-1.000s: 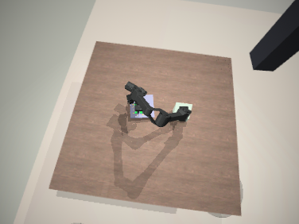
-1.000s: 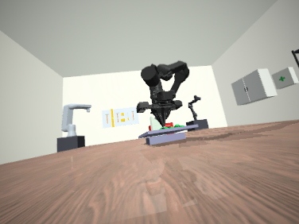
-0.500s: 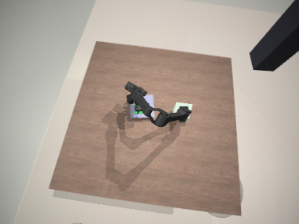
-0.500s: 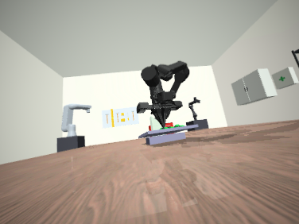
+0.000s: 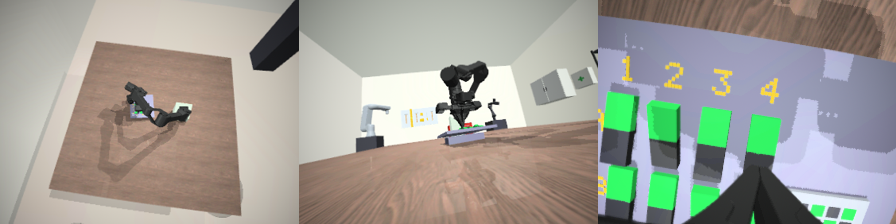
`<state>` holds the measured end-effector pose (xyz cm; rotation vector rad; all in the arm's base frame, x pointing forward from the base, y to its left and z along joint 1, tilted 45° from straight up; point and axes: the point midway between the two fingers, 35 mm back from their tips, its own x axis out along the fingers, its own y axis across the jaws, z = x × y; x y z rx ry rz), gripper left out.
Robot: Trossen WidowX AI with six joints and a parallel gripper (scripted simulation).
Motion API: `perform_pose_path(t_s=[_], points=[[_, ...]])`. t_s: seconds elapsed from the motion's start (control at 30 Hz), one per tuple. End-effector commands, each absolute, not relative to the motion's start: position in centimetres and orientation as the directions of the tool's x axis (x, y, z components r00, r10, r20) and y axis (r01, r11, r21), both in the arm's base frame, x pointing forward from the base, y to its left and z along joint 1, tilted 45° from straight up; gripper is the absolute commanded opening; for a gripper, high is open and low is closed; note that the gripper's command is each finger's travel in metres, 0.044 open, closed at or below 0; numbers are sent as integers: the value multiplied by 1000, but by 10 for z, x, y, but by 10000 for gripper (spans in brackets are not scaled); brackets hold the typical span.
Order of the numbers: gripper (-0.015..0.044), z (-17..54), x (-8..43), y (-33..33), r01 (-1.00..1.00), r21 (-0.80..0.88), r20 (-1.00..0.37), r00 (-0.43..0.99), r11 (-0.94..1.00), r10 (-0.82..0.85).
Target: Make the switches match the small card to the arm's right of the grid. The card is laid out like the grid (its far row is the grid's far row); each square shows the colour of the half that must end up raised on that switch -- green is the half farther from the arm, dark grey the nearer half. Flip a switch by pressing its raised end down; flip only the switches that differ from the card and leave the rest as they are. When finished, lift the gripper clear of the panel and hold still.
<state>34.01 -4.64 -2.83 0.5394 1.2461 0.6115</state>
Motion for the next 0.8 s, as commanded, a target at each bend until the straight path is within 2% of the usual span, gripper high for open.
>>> perform_pose_path(t_s=[0.0,0.47,0.67,0.77], points=[[0,-29,341,-45,-130,680,-694,203,722,691],[0,-31,341,-44,-130,680,-694,203,721,691],[0,13,331,-88,-129,678,-702,178,724,689],[0,15,330,-90,-129,678,-702,177,724,690]])
